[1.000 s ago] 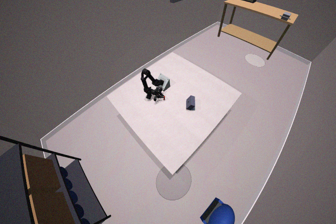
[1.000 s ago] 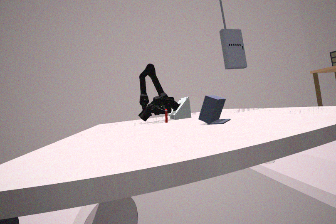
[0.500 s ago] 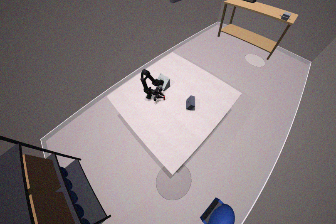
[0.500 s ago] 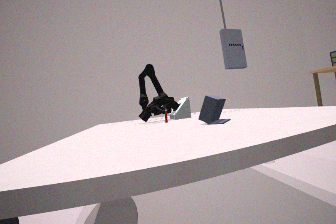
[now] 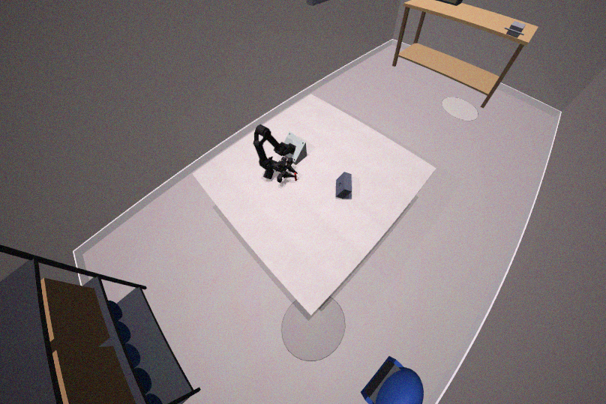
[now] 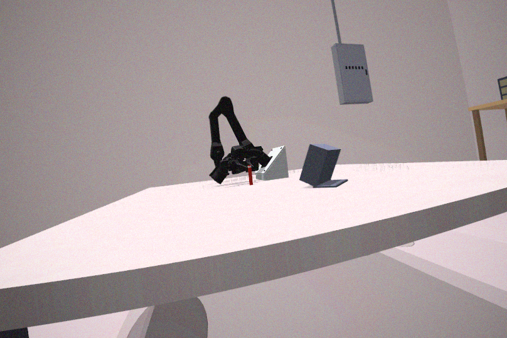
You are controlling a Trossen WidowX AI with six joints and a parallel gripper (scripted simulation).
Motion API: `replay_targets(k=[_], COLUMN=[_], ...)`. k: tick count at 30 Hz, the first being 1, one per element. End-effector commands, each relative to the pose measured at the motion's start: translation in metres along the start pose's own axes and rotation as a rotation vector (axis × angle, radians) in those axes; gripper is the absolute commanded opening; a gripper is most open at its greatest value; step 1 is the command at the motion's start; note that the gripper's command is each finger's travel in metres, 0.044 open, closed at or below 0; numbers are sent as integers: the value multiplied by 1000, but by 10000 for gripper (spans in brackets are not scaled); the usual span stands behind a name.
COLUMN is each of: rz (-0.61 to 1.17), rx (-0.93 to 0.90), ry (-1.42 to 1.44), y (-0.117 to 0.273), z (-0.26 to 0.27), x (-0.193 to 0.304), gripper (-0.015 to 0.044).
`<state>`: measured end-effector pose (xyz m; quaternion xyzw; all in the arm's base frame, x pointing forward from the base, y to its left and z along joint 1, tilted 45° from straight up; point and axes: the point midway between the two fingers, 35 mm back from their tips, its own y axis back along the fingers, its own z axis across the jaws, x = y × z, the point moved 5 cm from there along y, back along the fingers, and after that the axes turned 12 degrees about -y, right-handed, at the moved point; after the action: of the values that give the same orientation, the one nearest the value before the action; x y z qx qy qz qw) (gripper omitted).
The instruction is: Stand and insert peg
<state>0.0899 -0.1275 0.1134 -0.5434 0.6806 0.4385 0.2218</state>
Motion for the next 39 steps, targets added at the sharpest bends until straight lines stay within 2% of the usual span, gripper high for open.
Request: replay_targets(k=[1,35,39], rz=[0,0,0], rx=[0,0,0], ry=[-1,-1,-1], y=[0,0,0], z=[0,0,0], x=[0,0,0], gripper=[130,130,235])
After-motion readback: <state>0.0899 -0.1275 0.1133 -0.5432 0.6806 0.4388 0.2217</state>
